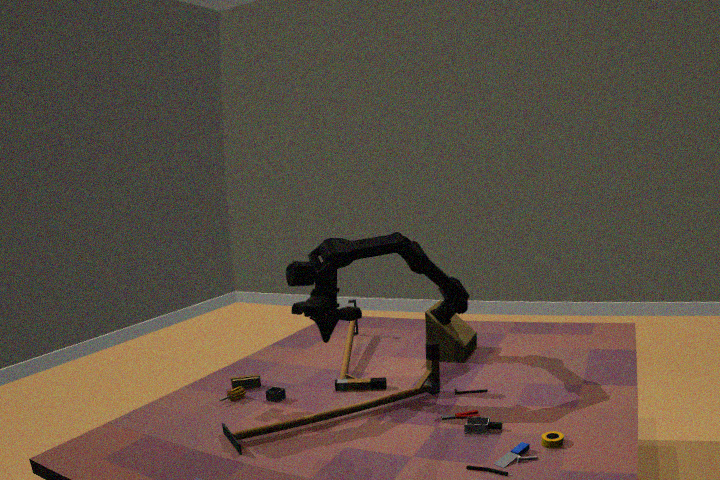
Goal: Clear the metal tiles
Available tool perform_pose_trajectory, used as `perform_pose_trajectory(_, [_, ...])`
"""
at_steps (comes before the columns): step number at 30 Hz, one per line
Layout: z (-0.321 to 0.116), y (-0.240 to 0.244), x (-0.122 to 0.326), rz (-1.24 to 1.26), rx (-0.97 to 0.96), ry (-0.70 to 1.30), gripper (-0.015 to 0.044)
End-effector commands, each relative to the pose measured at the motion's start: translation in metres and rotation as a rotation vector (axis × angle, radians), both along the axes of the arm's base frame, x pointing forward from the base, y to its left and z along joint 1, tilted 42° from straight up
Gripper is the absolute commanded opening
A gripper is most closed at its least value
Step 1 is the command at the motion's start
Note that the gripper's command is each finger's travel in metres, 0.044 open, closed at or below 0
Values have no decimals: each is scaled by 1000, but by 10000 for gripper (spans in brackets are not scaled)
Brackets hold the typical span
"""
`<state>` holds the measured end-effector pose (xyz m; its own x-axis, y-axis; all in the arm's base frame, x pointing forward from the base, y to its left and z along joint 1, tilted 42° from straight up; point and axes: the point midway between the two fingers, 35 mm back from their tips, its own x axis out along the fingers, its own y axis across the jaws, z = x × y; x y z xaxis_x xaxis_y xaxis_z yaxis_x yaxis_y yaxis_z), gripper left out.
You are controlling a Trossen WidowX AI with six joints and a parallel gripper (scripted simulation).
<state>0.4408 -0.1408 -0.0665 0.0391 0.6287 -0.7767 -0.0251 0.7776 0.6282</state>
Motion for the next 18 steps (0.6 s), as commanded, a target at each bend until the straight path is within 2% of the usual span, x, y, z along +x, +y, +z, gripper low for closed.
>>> perform_pose_trajectory(1, [13, 10, 17, -70, -4, 3, 0])
perform_pose_trajectory(18, [38, 50, 54, -249, 31, 57, 0])
